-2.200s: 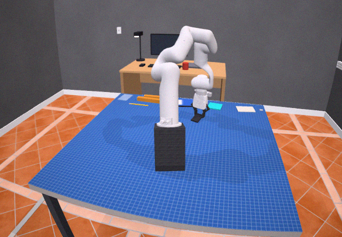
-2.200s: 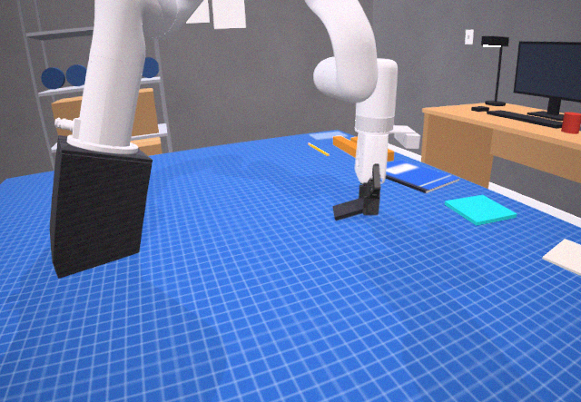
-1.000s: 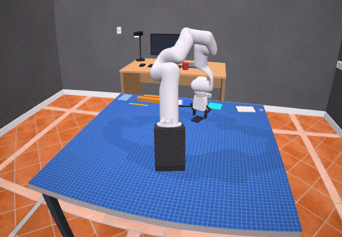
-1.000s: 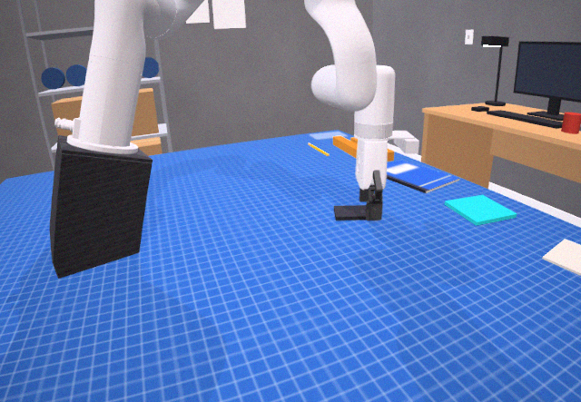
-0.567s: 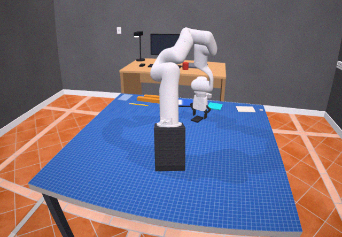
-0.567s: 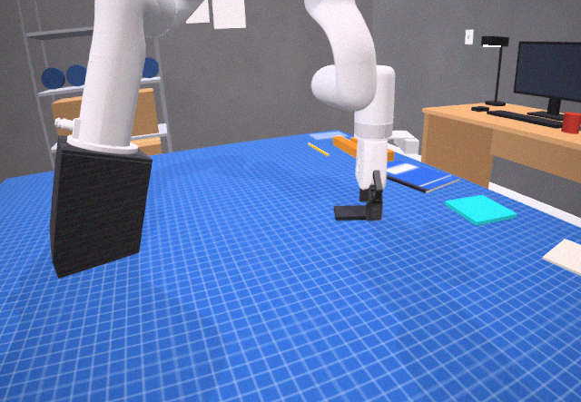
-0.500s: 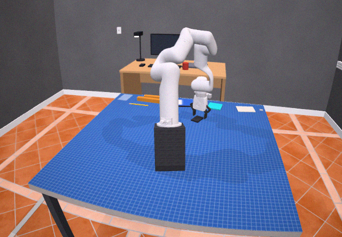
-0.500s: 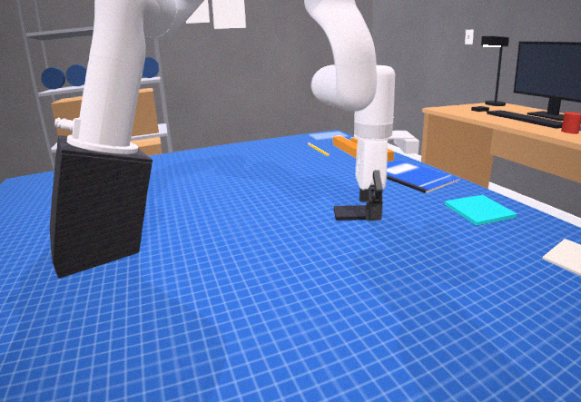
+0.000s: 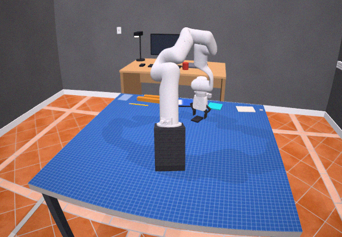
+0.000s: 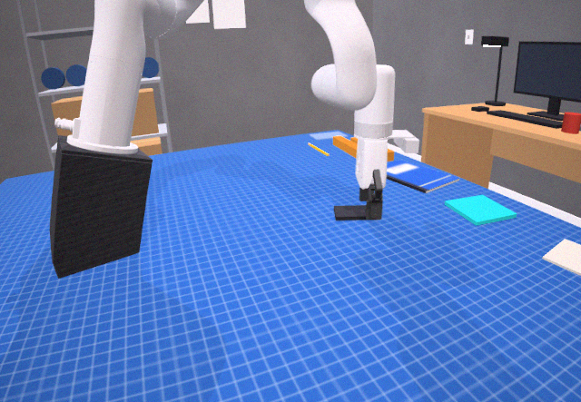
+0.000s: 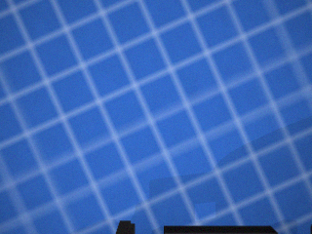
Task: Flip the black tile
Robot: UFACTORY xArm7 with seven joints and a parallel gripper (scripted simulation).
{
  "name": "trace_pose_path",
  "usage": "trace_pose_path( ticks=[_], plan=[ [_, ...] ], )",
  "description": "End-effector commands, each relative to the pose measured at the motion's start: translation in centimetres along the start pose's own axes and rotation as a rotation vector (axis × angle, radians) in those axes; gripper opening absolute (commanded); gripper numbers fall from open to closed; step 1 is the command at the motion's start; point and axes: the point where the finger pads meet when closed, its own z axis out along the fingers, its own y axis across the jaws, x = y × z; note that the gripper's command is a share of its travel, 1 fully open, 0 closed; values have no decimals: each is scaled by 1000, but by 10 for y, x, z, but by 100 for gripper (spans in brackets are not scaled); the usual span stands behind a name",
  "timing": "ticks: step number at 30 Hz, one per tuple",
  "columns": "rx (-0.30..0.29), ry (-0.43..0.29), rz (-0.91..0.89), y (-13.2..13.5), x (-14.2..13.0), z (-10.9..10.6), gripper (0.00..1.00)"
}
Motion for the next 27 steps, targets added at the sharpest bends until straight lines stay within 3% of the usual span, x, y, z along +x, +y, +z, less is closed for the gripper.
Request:
trace_pose_path(
  ticks=[1,27],
  plan=[
    [0,3,0,0,2,-4,100],
    [0,3,0,0,1,-40,100]
  ],
)
